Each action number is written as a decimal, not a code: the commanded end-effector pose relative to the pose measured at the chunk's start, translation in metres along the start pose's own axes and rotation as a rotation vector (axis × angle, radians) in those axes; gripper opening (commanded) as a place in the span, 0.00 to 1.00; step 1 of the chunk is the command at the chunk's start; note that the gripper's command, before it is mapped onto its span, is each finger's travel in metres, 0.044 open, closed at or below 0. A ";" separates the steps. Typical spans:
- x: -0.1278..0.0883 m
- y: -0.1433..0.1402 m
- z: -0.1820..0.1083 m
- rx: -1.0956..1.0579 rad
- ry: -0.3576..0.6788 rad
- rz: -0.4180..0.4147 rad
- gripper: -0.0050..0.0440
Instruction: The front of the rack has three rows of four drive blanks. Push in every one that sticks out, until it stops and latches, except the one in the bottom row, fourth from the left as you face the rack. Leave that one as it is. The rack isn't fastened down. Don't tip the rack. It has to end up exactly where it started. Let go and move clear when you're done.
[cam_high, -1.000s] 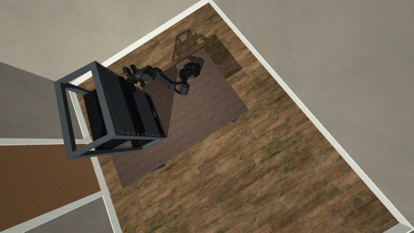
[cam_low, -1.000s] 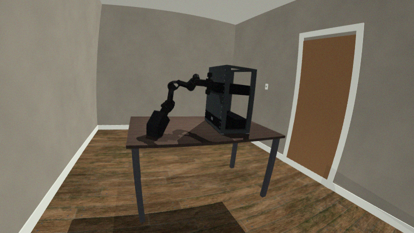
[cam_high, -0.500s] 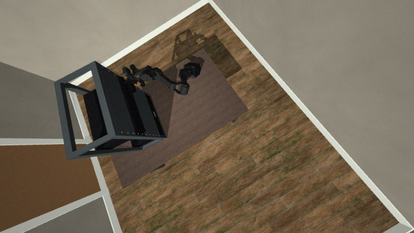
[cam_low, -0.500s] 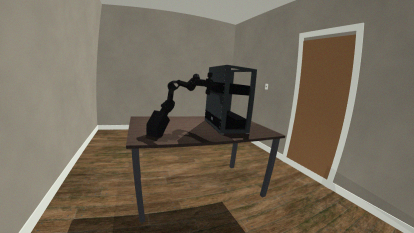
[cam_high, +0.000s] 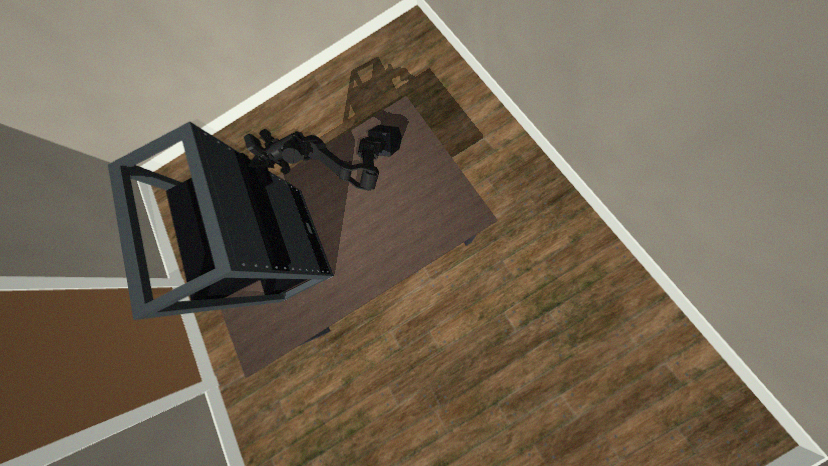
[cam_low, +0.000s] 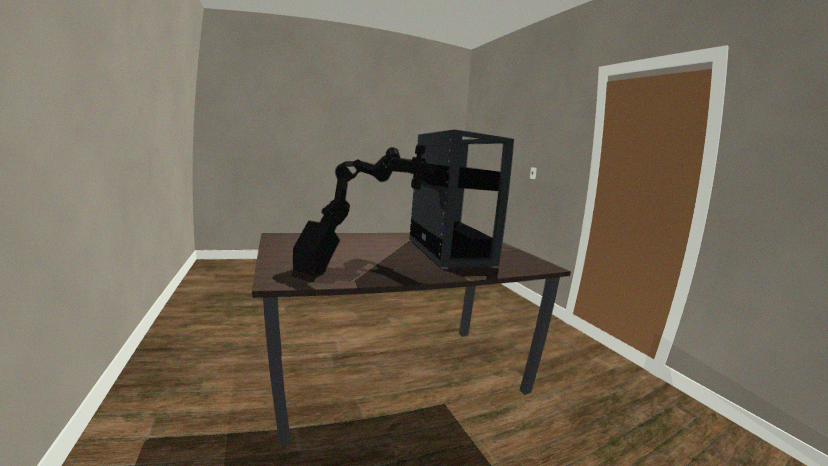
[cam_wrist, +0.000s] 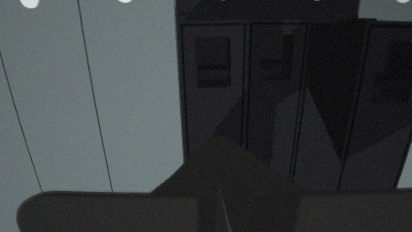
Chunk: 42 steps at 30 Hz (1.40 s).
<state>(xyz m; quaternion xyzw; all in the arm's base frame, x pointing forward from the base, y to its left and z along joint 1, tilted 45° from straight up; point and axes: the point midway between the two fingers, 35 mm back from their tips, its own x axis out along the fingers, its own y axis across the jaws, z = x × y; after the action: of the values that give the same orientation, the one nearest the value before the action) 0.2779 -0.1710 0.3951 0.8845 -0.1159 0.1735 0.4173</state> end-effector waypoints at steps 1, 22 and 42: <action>0.005 0.010 -0.009 -0.026 0.018 0.025 0.10; 0.007 0.012 -0.010 -0.026 0.018 0.025 0.10; 0.010 0.013 -0.011 -0.026 0.018 0.025 0.10</action>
<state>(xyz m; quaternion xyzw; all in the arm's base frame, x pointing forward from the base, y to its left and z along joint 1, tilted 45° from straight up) 0.2807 -0.1712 0.3966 0.8858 -0.1144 0.1711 0.4160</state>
